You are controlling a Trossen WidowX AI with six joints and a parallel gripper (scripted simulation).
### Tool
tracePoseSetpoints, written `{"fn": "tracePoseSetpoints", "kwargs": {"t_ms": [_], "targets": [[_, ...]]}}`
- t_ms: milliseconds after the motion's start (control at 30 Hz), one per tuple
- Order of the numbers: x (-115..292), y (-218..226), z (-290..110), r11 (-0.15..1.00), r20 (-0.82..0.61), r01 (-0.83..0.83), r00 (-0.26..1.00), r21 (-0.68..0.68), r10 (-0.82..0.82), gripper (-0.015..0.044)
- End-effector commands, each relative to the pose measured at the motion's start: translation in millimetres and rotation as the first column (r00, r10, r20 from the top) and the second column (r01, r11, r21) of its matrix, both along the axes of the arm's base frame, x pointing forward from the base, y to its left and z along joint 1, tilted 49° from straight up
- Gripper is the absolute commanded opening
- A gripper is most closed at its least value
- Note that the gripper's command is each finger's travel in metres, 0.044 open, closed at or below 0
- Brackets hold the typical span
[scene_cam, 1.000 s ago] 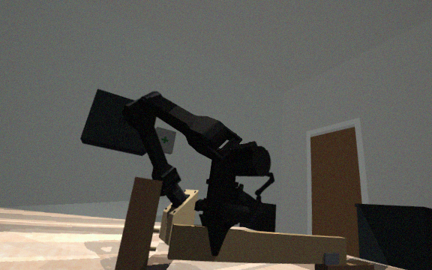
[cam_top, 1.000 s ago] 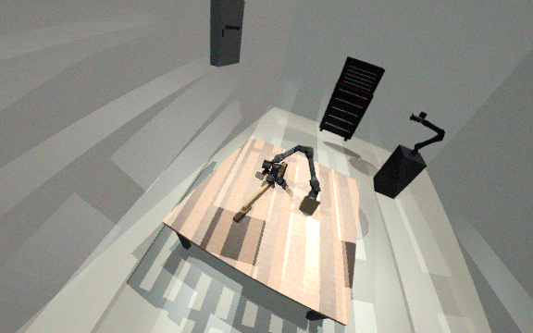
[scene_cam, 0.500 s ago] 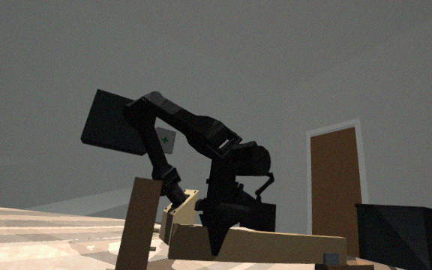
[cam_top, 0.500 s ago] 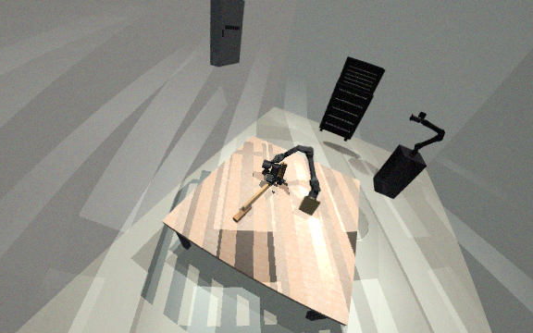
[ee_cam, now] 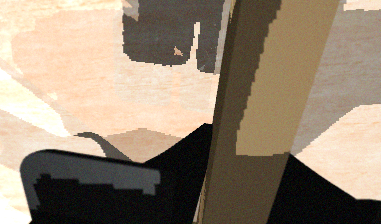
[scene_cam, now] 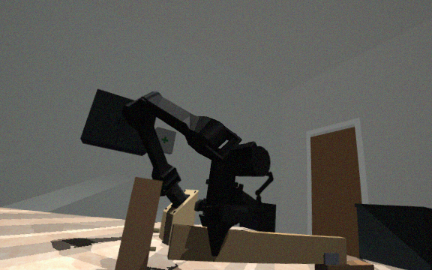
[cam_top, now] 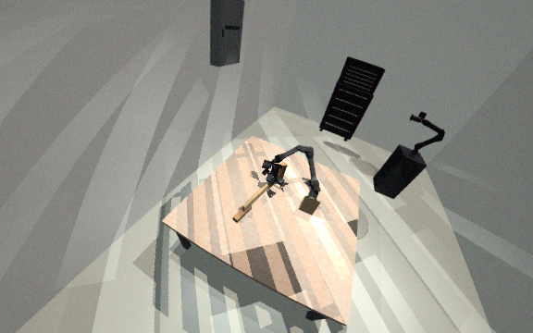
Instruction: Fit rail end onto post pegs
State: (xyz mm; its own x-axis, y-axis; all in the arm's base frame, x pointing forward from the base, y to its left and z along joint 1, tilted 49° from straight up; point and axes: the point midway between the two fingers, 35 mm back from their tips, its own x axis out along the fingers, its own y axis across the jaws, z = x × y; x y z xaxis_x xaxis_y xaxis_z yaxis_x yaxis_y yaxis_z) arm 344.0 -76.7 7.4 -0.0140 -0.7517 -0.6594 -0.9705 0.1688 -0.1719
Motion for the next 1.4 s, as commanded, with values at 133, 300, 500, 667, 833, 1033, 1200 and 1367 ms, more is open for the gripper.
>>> {"fn": "tracePoseSetpoints", "kwargs": {"t_ms": [133,300,500,667,833,1033,1200,1367], "targets": [[1.3,2.0,1.2,1.000,0.003,-0.007,1.000,0.005,0.007,0.0000],[1.9,3.1,0.4,1.000,0.003,-0.007,1.000,0.005,0.007,0.0000],[2.3,4.0,0.3,1.000,0.003,-0.007,1.000,0.005,0.007,0.0000],[2.4,4.1,0.4,1.000,0.003,-0.007,1.000,0.005,0.007,0.0000],[2.3,4.0,0.4,1.000,0.003,-0.007,1.000,0.005,0.007,0.0000],[2.1,3.8,0.1,1.000,0.003,-0.007,1.000,0.005,0.007,0.0000],[2.0,3.5,-0.2,1.000,0.003,-0.007,1.000,0.005,0.007,0.0000],[1.9,3.3,-0.4,1.000,0.003,-0.007,1.000,0.005,0.007,0.0000]]}}
